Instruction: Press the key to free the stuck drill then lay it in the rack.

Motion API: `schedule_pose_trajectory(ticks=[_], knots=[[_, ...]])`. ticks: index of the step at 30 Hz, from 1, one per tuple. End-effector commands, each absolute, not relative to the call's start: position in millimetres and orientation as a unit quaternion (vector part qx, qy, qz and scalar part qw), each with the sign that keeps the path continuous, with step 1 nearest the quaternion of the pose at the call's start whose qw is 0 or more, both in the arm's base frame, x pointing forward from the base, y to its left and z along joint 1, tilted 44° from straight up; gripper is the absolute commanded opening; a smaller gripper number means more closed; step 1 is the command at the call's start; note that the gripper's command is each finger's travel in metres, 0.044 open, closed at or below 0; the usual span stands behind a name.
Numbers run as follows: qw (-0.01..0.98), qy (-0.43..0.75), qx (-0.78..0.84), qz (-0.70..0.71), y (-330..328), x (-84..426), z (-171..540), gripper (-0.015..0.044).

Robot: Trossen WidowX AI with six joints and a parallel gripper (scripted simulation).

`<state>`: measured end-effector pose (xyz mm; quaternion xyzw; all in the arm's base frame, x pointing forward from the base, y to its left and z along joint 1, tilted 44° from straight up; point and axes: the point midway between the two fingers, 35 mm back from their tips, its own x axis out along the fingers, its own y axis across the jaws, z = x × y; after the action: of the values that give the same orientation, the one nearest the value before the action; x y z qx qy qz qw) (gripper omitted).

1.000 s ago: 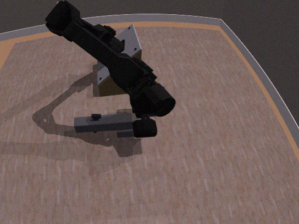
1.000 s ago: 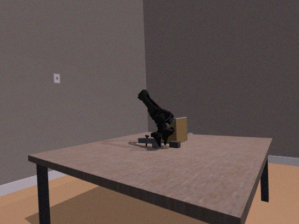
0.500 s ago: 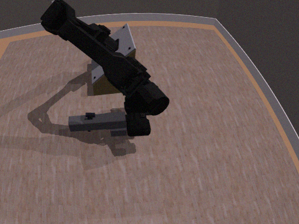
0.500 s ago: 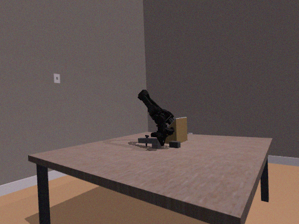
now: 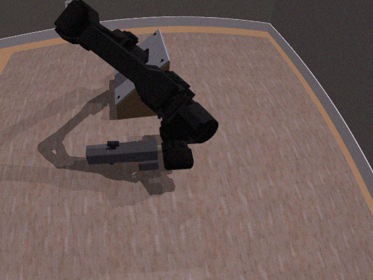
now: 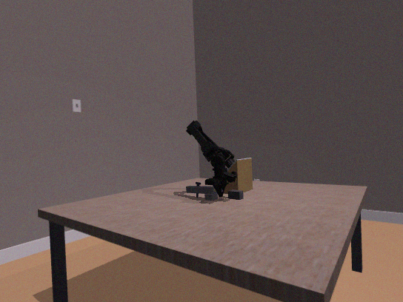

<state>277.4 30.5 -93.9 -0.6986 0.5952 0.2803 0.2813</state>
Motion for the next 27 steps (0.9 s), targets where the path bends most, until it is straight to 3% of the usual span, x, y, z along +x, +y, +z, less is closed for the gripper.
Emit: schedule_pose_trajectory(ticks=[1,22,27], knots=[[0.282,0.595,-0.698,0.281,36,278,-98,0.0000],[0.283,0.595,-0.698,0.281,59,276,-117,0.0000],[0.282,0.595,-0.698,0.281,54,276,-113,0.0131]])
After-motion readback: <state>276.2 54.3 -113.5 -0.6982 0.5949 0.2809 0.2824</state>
